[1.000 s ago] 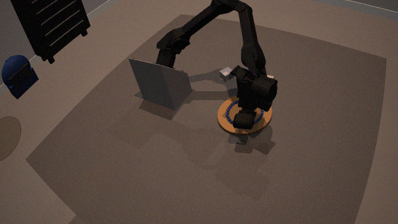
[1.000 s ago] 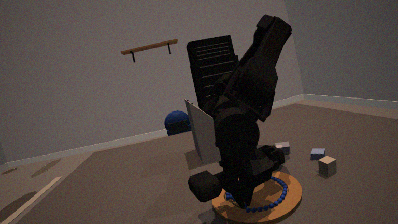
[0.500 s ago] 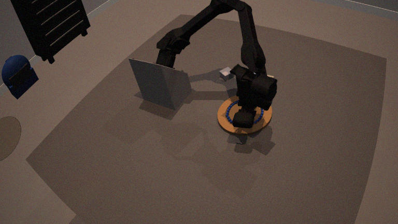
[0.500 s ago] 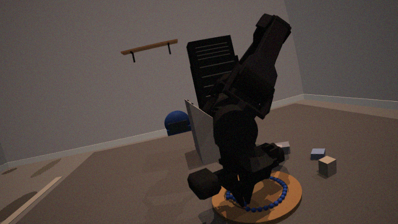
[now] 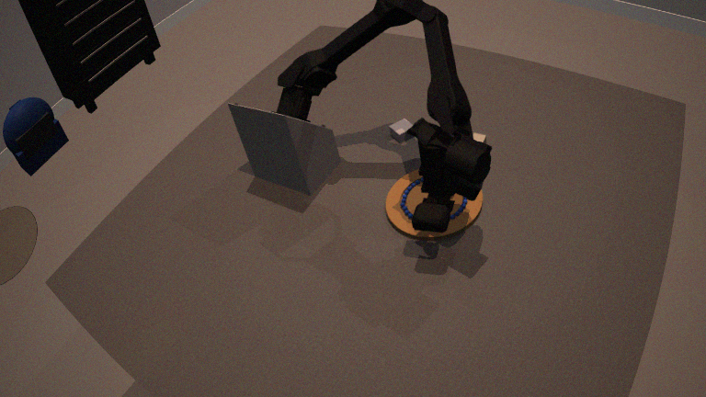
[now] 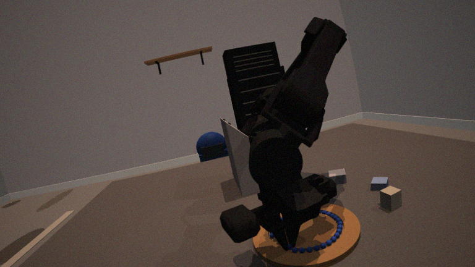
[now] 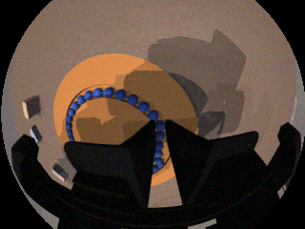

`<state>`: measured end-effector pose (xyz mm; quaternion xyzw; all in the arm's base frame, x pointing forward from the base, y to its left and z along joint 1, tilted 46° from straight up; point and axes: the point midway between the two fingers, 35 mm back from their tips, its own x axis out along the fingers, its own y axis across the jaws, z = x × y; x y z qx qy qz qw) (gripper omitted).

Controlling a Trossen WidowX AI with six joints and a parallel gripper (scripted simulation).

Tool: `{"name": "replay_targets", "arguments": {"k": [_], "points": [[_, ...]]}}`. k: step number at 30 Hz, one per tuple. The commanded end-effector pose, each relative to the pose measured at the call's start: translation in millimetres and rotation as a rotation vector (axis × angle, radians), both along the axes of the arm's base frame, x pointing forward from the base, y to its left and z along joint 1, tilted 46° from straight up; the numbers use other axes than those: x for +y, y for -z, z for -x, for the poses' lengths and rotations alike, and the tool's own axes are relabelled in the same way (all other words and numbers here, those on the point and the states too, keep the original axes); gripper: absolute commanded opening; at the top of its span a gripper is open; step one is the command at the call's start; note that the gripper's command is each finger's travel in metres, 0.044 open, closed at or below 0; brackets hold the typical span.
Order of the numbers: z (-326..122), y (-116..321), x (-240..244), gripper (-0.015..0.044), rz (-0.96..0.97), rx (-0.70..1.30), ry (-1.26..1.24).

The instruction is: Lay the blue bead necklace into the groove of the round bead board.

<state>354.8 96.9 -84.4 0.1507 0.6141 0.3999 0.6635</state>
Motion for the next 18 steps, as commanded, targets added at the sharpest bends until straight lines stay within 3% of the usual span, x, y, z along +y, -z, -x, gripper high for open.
{"name": "replay_targets", "arguments": {"k": [1, 14, 18], "points": [[-0.3, -0.6, -1.1, 0.0079, 0.000, 0.000, 0.002], [-0.4, -3.5, -4.2, 0.0420, -0.001, 0.002, 0.004], [0.2, -3.8, -3.9, 0.0440, -0.001, 0.002, 0.004]]}}
